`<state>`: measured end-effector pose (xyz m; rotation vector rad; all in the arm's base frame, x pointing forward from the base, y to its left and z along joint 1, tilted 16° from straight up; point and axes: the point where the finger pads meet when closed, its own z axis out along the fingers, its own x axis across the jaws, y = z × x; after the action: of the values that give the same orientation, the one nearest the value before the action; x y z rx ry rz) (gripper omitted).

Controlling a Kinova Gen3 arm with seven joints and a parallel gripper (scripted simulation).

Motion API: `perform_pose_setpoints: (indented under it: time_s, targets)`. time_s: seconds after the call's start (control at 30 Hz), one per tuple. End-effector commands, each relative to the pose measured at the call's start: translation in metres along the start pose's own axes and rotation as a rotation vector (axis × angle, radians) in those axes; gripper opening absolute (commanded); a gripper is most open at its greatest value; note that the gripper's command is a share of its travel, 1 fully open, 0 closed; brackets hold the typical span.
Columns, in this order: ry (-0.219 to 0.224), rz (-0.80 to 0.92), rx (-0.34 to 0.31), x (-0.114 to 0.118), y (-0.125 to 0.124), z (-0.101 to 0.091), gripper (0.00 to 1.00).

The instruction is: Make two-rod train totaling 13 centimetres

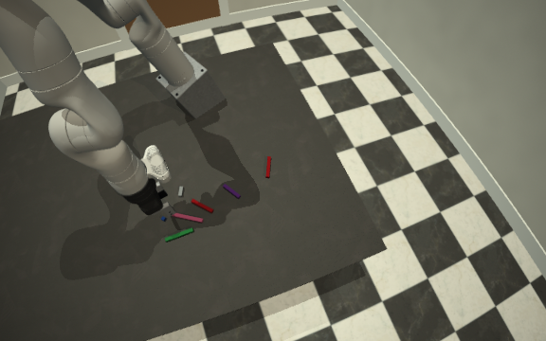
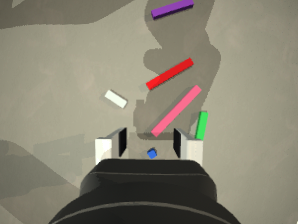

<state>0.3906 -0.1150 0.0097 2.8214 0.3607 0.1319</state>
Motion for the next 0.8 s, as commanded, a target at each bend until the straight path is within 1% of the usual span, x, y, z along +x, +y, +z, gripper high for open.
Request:
perform_pose_setpoints:
  time_s: [0.0,0.1,0.13,0.37,0.4,0.63,0.67,0.77]
  targets:
    - [0.001,0.007,0.0,-0.001,0.002,0.0,1.0]
    - [0.001,0.007,0.0,-0.001,0.002,0.0,1.0]
    - [0.001,0.042,0.007,-0.005,0.005,0.0,1.0]
    - [0.001,0.042,0.007,-0.005,0.005,0.0,1.0]
    - [0.0,0.073,0.012,-0.009,0.007,0.0,1.0]
    - [0.0,0.073,0.012,-0.009,0.007,0.0,1.0]
    - [0.0,0.101,0.017,-0.012,0.009,0.0,1.0]
    - [0.0,0.101,0.017,-0.012,0.009,0.0,1.0]
